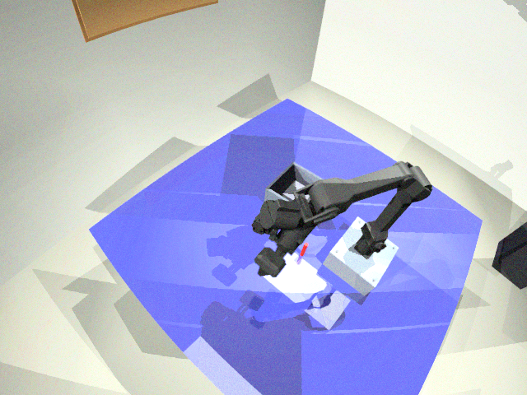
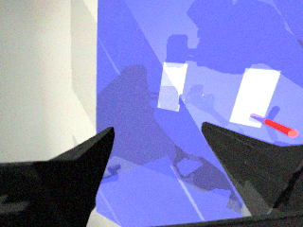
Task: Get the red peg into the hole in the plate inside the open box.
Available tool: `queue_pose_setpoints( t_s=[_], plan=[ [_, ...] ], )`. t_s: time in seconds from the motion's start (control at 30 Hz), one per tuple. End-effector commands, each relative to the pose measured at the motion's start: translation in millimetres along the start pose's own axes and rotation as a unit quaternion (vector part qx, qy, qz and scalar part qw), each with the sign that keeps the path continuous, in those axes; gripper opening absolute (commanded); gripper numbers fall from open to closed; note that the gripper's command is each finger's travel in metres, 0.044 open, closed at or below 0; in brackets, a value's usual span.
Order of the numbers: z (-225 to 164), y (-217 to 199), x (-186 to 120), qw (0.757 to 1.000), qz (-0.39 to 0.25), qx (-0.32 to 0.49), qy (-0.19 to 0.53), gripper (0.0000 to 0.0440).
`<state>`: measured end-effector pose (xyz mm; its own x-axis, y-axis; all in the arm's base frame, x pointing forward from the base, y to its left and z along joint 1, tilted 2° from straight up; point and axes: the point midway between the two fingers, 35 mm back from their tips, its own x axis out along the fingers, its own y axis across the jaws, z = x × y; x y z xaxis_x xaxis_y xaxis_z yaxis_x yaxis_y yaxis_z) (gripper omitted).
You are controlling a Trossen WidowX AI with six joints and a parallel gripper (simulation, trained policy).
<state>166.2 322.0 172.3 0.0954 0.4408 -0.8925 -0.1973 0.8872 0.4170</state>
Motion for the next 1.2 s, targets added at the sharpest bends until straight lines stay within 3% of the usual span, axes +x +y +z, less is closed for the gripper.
queue_pose_setpoints(
  t_s=[0.0,0.33,0.67,1.17],
  plan=[
    [2,-18,-2,0.999,-0.023,0.038,0.000,0.0440],
    [1,-87,-4,0.976,-0.118,0.182,0.010,0.0440],
    [-17,-149,-3,0.926,-0.217,0.308,0.024,0.0440],
    [-42,-200,16,0.864,-0.313,0.391,0.046,0.0440]
  ],
)
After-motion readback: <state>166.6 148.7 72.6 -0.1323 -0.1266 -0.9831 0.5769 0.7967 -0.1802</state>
